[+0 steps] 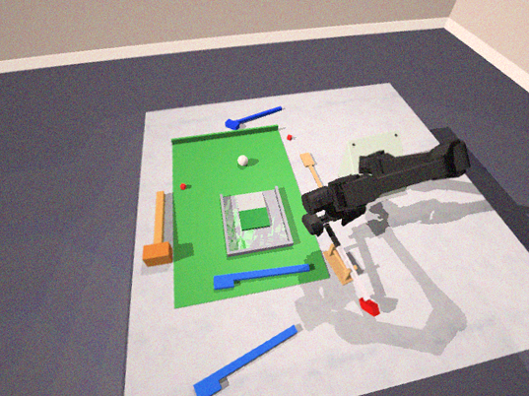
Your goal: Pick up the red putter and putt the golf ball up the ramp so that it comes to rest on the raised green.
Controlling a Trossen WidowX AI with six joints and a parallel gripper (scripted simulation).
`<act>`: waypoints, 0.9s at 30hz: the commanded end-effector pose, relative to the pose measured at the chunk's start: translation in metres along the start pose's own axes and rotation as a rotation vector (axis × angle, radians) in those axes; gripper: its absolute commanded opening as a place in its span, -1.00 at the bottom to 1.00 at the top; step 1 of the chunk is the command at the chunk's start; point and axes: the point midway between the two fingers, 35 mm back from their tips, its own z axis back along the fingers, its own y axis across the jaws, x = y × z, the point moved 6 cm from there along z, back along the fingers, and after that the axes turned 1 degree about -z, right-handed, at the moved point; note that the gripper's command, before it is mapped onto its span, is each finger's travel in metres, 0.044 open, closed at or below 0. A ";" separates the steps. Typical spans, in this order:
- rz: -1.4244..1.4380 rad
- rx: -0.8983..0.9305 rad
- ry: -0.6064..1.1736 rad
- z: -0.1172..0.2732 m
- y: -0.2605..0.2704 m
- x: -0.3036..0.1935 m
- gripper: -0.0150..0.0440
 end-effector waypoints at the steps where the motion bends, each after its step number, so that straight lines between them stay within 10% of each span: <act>1: -0.004 -0.001 0.001 -0.013 -0.001 0.001 1.00; 23: -0.004 -0.001 0.003 -0.040 -0.001 0.002 1.00; 27: 0.004 -0.001 0.007 -0.037 -0.001 0.001 0.64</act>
